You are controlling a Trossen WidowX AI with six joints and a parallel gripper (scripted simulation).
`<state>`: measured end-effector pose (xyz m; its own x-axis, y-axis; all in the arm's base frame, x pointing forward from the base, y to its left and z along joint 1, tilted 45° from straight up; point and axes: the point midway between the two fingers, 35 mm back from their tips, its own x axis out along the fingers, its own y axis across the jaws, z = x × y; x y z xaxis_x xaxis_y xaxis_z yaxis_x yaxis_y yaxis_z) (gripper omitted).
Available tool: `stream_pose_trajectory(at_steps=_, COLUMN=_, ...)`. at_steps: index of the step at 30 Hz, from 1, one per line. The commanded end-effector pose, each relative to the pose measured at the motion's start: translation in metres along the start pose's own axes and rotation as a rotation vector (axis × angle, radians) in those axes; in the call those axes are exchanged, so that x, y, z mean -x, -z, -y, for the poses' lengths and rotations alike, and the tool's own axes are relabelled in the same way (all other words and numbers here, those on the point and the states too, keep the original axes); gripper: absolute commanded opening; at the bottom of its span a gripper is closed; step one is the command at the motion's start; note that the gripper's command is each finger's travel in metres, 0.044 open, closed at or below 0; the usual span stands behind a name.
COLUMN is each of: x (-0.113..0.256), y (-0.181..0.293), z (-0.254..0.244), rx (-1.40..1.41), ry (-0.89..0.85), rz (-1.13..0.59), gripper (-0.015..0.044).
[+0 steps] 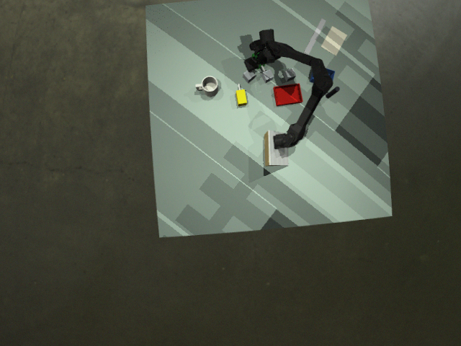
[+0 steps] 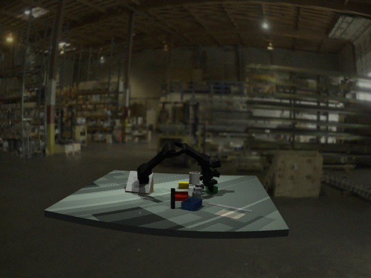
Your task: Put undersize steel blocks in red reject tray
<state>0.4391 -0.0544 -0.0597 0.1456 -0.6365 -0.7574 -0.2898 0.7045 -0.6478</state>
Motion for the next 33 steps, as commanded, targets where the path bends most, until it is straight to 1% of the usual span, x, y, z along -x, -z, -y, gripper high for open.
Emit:
stream_pose_trajectory(at_steps=1, x=0.0048, y=-0.0010, z=0.0017, rx=-0.006, ry=0.001, rz=0.013, gripper=0.0000)
stream_pose_trajectory(at_steps=9, x=0.0070, y=0.0000, z=0.0043, rx=-0.006, ry=0.001, rz=0.013, gripper=0.0000)
stream_pose_trajectory(at_steps=15, x=0.0013, y=0.0011, z=0.0006, rx=-0.002, ry=0.000, rz=0.003, gripper=0.0000)
stream_pose_trajectory(at_steps=33, x=0.0023, y=-0.0081, z=0.0046, rx=-0.007, ry=0.002, rz=0.012, gripper=0.0000)
